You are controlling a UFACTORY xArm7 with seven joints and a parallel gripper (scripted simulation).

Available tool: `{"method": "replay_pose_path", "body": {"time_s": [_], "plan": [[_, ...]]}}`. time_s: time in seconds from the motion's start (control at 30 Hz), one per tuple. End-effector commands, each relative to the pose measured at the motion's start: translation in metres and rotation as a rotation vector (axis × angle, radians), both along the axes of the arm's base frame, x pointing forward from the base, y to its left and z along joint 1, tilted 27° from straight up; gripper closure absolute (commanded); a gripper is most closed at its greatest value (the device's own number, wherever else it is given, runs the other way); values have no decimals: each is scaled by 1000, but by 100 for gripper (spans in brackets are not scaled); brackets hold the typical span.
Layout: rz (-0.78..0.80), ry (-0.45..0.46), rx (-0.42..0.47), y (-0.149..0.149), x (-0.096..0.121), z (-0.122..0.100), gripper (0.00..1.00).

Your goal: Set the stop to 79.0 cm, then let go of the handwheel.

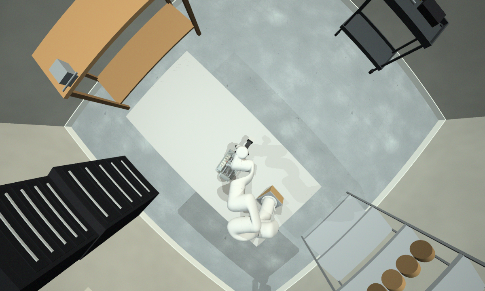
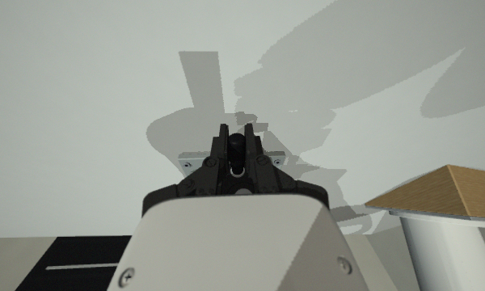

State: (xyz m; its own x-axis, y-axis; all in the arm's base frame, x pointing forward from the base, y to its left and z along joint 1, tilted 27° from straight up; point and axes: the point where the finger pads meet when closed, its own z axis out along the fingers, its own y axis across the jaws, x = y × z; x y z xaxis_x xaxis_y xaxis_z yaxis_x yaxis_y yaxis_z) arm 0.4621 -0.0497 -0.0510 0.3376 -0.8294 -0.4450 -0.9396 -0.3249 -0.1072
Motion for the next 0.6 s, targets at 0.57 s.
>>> {"method": "replay_pose_path", "body": {"time_s": [0.57], "plan": [[-2,-5,-3,-1,6,3,94]]}}
